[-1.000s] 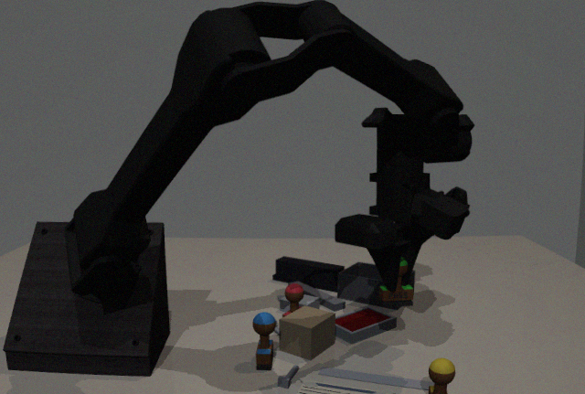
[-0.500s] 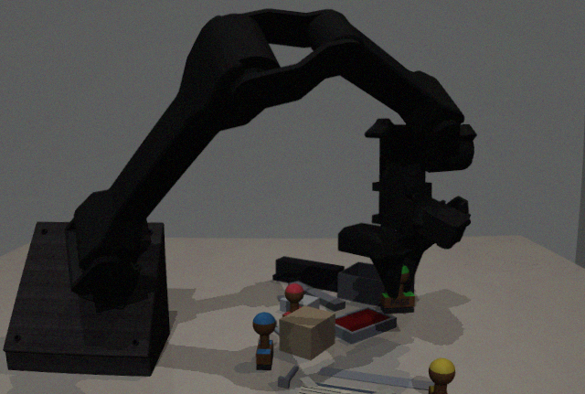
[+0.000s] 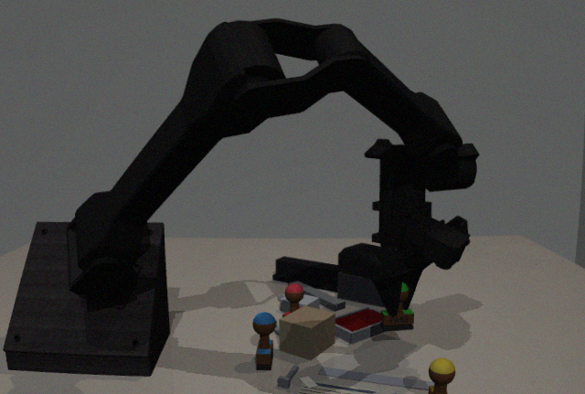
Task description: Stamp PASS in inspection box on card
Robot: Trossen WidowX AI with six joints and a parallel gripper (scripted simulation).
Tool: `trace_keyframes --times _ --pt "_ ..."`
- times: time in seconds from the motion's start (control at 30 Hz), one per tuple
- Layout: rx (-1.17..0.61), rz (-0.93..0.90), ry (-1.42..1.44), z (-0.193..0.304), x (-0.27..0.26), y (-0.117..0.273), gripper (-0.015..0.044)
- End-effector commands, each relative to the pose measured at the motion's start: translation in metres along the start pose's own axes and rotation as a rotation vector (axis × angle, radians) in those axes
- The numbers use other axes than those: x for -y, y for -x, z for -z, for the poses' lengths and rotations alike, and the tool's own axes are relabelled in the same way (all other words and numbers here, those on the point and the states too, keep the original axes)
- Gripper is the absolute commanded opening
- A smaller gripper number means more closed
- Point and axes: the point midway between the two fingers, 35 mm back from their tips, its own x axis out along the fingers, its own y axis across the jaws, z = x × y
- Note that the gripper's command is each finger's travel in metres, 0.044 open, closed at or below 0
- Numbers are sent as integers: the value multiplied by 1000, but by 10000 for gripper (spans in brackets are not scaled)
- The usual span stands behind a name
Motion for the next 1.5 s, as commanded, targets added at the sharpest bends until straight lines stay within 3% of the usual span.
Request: trace_keyframes --times 0.0,0.57,0.87,0.97,1.03,1.27,1.47 --pt "5 3 4 0 1 -8 0" --pt "7 5 3 0 3 -31 0" --pt "1 3 0 0 2 -28 236" --pt "1 3 0 0 2 -28 254" --pt "0 2 0 0 0 -18 254" --pt "2 2 4 0 1 84 254" --pt "3 3 4 0 2 89 254"
